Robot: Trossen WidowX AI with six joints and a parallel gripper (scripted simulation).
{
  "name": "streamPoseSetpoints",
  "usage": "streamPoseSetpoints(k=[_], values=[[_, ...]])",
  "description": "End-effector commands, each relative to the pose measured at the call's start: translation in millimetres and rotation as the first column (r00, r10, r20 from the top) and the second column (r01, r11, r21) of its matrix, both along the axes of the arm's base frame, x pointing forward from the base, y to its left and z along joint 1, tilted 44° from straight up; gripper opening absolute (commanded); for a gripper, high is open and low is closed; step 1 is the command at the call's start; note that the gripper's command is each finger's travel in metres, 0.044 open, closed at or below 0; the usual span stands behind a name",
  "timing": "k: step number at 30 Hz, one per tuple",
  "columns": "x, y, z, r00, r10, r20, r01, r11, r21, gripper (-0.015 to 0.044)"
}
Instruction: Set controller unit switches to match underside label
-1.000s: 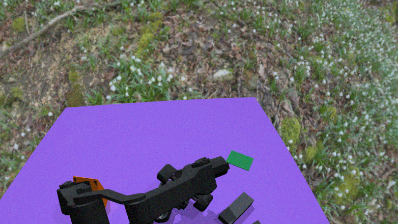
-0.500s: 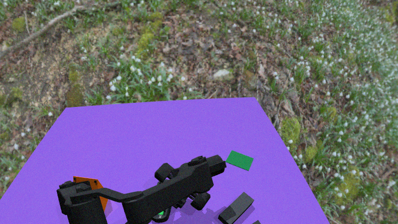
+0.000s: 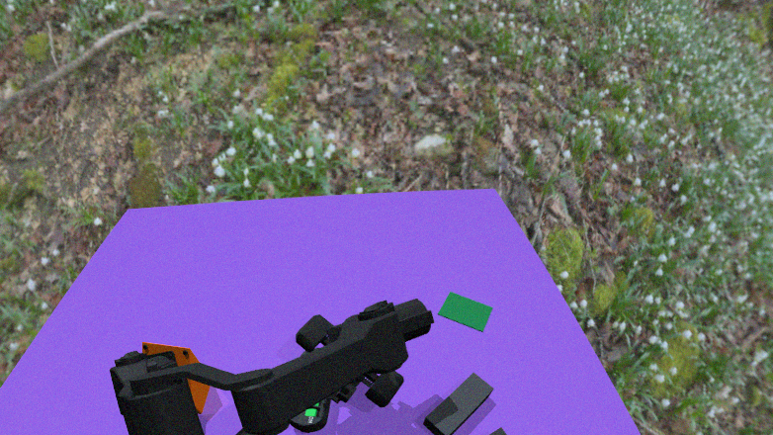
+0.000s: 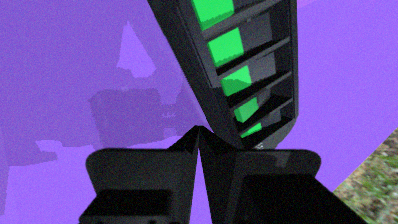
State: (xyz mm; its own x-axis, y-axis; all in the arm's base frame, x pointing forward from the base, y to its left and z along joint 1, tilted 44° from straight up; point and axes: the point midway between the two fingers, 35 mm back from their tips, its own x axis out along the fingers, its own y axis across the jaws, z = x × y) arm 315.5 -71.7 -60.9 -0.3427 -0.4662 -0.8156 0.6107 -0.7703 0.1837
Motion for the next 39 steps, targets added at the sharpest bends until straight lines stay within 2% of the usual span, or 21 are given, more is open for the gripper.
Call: streamPoseSetpoints(k=[1, 5, 12, 19, 39], values=[[-10.6, 1.8, -3.2, 1.0, -0.006, -0.023, 0.006, 1.0, 0.005, 0.0], [9.9, -1.1, 9.3, 1.0, -0.001, -0.003, 0.001, 1.0, 0.001, 0.0], [51.3, -9.4, 61.2, 1.0, -0.006, -0.019, 0.006, 1.0, 0.004, 0.0], [53.7, -10.0, 66.8, 1.0, -0.003, -0.02, 0.003, 1.0, 0.004, 0.0], [-29.7, 15.0, 95.5, 0.916, 0.399, -0.028, -0.4, 0.912, -0.094, 0.0]])
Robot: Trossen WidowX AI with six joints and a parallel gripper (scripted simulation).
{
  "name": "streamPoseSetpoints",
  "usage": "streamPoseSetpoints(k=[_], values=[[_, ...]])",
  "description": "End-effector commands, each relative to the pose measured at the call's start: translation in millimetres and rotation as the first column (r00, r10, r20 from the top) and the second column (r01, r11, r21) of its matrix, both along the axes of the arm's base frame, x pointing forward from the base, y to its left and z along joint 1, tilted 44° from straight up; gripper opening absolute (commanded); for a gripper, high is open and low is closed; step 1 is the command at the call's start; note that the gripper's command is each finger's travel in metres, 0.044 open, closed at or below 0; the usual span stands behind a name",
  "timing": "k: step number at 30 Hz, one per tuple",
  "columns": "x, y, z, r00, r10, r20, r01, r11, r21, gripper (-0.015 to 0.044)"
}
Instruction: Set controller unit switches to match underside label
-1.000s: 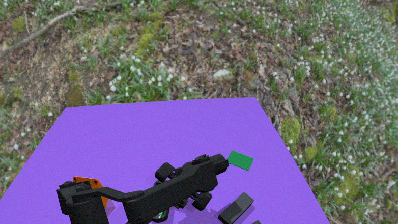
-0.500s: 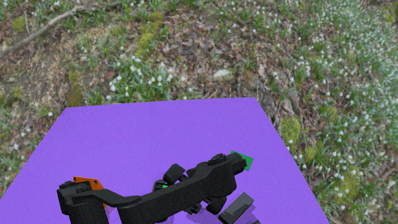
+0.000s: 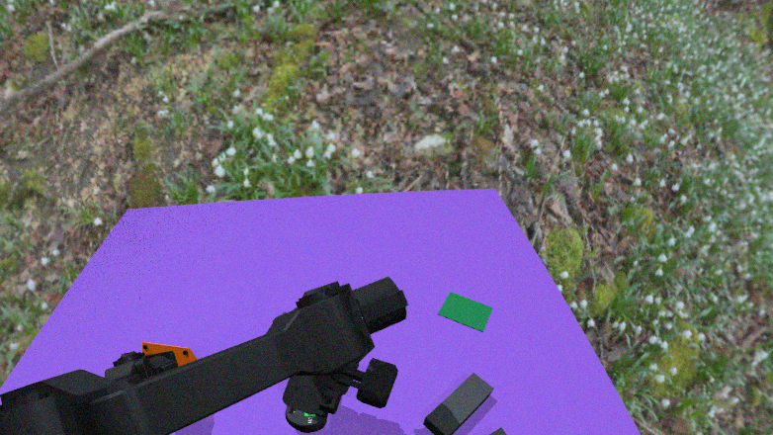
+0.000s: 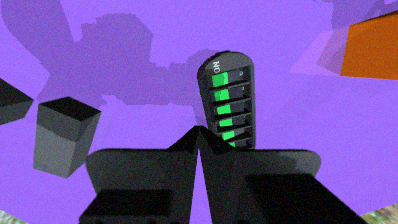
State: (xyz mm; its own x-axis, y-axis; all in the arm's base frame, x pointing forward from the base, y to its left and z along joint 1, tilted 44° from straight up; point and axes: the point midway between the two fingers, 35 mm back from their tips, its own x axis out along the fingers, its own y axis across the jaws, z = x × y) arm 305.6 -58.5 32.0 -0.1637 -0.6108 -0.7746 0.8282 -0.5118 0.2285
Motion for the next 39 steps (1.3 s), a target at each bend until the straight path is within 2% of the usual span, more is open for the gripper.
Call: streamPoseSetpoints(k=[1, 17, 39], values=[[-25.2, 2.2, 3.0, 0.995, 0.097, -0.004, -0.097, 0.995, -0.032, 0.0], [-113.6, -3.6, -5.0, 0.925, 0.379, -0.026, -0.378, 0.915, -0.143, 0.0], [-117.2, -20.0, -24.6, 0.924, 0.382, -0.025, -0.382, 0.914, -0.14, 0.0]])
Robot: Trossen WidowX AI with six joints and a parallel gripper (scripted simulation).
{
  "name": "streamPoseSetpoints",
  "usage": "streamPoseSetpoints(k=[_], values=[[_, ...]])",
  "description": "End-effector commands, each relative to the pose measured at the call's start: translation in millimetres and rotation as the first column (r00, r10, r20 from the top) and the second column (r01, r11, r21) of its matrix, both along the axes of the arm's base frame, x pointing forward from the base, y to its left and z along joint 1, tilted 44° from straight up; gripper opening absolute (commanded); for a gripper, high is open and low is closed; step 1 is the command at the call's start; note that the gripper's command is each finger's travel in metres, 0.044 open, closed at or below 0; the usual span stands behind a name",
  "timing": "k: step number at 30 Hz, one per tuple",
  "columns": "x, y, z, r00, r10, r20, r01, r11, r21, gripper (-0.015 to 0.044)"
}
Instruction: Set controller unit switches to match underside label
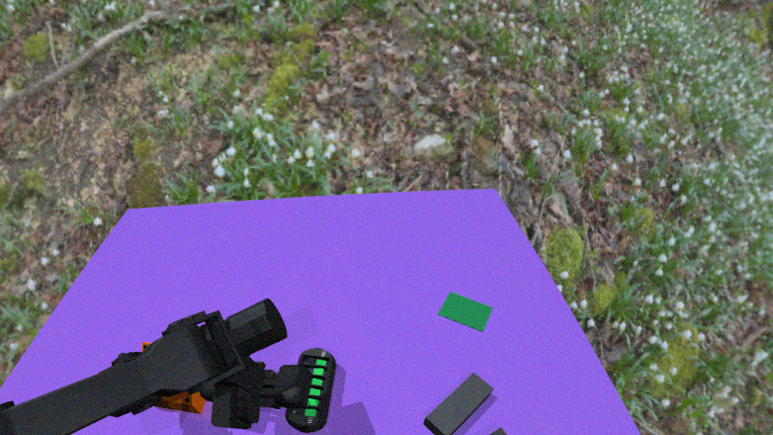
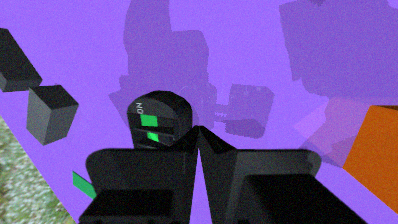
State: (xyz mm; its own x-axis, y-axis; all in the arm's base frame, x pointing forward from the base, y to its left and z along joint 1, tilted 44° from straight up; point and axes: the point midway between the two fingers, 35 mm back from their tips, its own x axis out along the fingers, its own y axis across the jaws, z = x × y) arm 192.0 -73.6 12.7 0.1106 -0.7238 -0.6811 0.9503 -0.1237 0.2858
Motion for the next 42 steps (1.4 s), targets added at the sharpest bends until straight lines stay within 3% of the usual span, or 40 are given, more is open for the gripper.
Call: streamPoseSetpoints(k=[1, 42], values=[[-3.8, -6.0, -6.4, 1.0, 0.002, -0.01, -0.002, 1.0, -0.007, 0.0], [-3.1, -26.5, -22.6, 1.0, 0.002, -0.009, -0.002, 1.0, -0.013, 0.0]])
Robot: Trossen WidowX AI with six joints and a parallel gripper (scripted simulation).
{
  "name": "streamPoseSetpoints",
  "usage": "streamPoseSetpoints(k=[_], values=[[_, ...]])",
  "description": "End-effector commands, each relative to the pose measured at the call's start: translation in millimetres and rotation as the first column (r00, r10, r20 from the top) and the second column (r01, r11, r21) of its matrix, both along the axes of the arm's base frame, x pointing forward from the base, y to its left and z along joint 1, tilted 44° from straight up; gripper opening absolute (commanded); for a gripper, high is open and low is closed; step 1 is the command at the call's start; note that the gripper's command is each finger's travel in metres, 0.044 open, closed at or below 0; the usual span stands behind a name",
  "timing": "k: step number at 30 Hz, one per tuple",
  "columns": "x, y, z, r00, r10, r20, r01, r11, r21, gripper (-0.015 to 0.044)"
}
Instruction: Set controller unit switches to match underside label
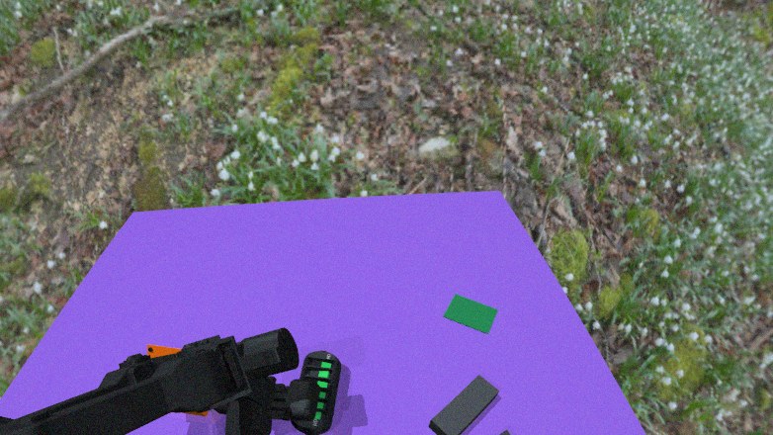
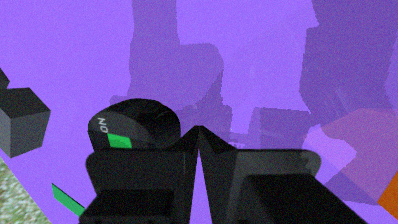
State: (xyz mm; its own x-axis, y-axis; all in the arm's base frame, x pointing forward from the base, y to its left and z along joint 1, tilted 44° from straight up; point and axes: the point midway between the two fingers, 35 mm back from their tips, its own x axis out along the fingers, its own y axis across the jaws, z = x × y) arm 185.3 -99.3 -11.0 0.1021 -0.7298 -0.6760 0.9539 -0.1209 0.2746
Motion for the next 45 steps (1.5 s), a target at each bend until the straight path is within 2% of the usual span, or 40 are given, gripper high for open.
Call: streamPoseSetpoints(k=[1, 45], values=[[3.9, -1.0, 1.2, 1.0, 0.002, 0.004, -0.002, 1.0, -0.004, 0.0], [34.5, -10.1, 2.0, 1.0, 0.002, 0.005, -0.002, 1.0, -0.005, 0.0]])
